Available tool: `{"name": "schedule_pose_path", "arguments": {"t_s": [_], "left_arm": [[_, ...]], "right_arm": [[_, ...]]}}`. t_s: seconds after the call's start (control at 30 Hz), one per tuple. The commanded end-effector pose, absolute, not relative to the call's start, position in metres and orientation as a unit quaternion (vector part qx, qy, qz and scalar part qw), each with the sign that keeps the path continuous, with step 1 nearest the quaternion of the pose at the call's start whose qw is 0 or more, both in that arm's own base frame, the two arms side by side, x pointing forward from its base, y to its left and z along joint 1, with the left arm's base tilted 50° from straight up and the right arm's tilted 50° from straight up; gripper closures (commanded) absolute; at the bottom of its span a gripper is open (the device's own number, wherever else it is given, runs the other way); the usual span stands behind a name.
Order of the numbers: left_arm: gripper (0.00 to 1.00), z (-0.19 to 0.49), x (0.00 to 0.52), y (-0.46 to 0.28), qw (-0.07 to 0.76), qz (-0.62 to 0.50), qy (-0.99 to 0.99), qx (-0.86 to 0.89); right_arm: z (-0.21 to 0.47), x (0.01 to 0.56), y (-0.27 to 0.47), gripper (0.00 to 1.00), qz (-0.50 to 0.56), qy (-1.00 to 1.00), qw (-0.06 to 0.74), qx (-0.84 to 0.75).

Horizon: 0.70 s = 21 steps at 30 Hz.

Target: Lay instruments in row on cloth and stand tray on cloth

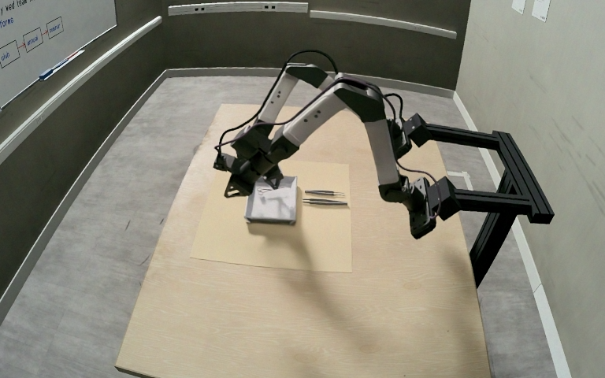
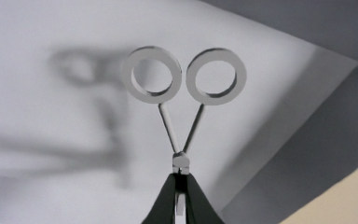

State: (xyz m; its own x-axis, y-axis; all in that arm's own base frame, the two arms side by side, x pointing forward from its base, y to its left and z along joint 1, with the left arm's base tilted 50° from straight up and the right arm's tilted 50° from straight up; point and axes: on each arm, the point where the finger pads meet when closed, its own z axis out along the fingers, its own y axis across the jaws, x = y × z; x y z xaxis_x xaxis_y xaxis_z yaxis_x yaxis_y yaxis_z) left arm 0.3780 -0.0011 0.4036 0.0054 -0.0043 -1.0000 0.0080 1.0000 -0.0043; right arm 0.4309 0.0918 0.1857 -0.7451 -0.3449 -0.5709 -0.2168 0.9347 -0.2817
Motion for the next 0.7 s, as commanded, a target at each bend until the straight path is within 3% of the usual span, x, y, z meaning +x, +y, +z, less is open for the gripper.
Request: {"name": "schedule_pose_path", "arguments": {"t_s": [0.0,0.67], "left_arm": [[0.73,0.430,0.370,-0.002,0.734,-0.009,0.679,0.002],[0.73,0.430,0.370,-0.002,0.734,-0.009,0.679,0.002]], "right_arm": [[0.200,0.416,0.094,0.94,-0.099,0.927,0.329,-0.152],[0.197,0.406,0.089,0.94,-0.102,0.931,0.318,-0.148]]}}
